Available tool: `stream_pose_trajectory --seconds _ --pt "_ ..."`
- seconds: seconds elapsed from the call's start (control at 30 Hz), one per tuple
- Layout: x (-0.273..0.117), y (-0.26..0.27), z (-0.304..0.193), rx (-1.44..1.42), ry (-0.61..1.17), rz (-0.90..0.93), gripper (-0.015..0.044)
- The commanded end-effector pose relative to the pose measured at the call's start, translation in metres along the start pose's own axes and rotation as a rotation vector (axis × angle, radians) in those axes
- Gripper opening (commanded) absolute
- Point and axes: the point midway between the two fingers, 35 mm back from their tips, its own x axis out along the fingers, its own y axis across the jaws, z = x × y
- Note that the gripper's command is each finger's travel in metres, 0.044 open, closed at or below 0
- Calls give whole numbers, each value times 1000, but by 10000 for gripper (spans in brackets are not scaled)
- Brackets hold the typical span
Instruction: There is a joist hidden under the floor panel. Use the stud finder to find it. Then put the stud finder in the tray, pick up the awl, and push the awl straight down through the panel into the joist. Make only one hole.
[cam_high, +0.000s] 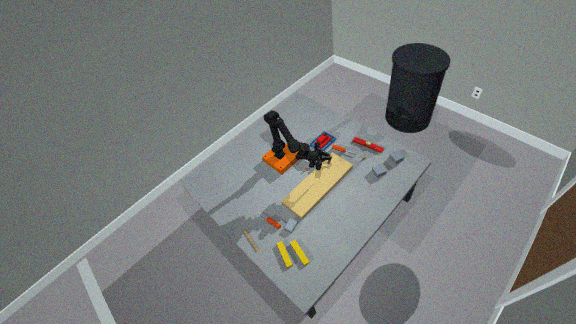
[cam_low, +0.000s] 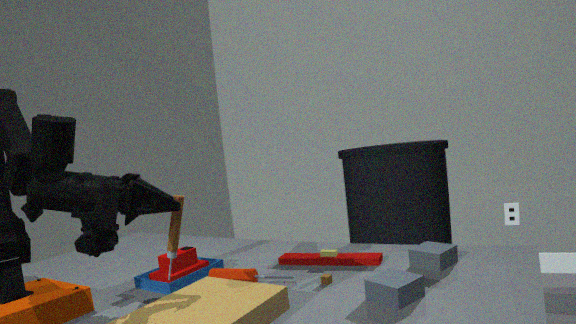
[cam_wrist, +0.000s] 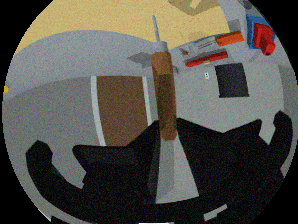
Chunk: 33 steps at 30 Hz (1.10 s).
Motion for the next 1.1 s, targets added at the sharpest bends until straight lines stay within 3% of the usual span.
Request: stream_pose_trajectory --seconds 0.0,1.07 --pt "1 -1 -1 -2 6 -6 0" --pt "8 0 22 -2 6 -6 0"
